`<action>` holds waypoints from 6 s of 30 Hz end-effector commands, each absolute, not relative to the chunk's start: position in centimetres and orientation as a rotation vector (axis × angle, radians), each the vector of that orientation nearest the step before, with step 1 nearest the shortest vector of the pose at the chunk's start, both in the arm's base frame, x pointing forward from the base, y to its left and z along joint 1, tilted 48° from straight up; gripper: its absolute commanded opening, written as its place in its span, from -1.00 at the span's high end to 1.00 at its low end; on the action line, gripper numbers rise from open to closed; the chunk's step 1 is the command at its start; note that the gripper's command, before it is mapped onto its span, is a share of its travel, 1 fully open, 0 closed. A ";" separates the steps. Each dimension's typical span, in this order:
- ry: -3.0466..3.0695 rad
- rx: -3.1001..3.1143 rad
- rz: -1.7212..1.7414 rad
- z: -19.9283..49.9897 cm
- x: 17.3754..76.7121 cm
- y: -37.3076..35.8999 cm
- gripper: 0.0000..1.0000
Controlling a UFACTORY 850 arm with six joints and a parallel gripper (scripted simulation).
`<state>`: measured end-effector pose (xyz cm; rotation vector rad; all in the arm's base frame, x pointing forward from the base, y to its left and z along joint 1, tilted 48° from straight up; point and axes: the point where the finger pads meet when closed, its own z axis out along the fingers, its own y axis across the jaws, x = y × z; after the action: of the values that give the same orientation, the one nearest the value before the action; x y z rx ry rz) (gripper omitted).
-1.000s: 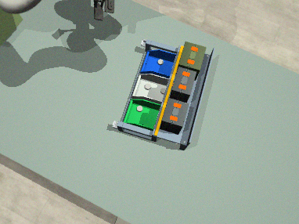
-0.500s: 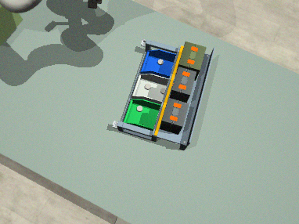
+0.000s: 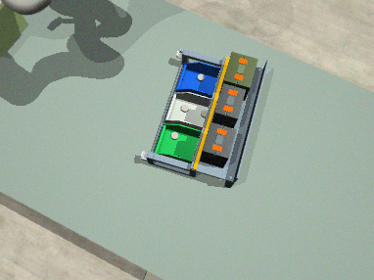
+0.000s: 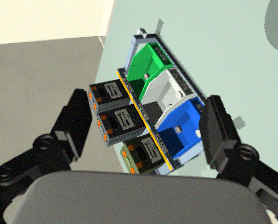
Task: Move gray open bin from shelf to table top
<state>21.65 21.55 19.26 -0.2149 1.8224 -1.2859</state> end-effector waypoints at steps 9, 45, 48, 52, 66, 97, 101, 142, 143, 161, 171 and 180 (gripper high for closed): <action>1.834 -0.187 -1.207 18.4 20.7 21.9 -1.00; 1.894 0.043 -0.515 11.0 11.7 24.8 -1.00; 1.890 0.080 -0.400 9.8 10.3 25.2 -1.00; 1.890 0.080 -0.400 9.8 10.3 25.2 -1.00; 1.864 0.169 -0.114 6.7 6.5 26.4 -1.00; 1.759 0.321 0.393 1.1 -0.2 28.6 -1.00; 1.742 0.337 0.449 0.5 -0.9 28.8 -1.00; 1.624 0.432 0.785 -6.0 -8.7 31.3 -1.00; 1.624 0.432 0.785 -6.0 -8.7 31.3 -1.00; 1.624 0.432 0.785 -6.9 -9.8 31.7 -1.00; 1.624 0.432 0.785 -6.3 -9.1 31.5 -1.00; 1.624 0.432 0.785 -6.2 -9.0 31.4 -1.00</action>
<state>-9.04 31.41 -6.28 0.4313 1.6231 0.7842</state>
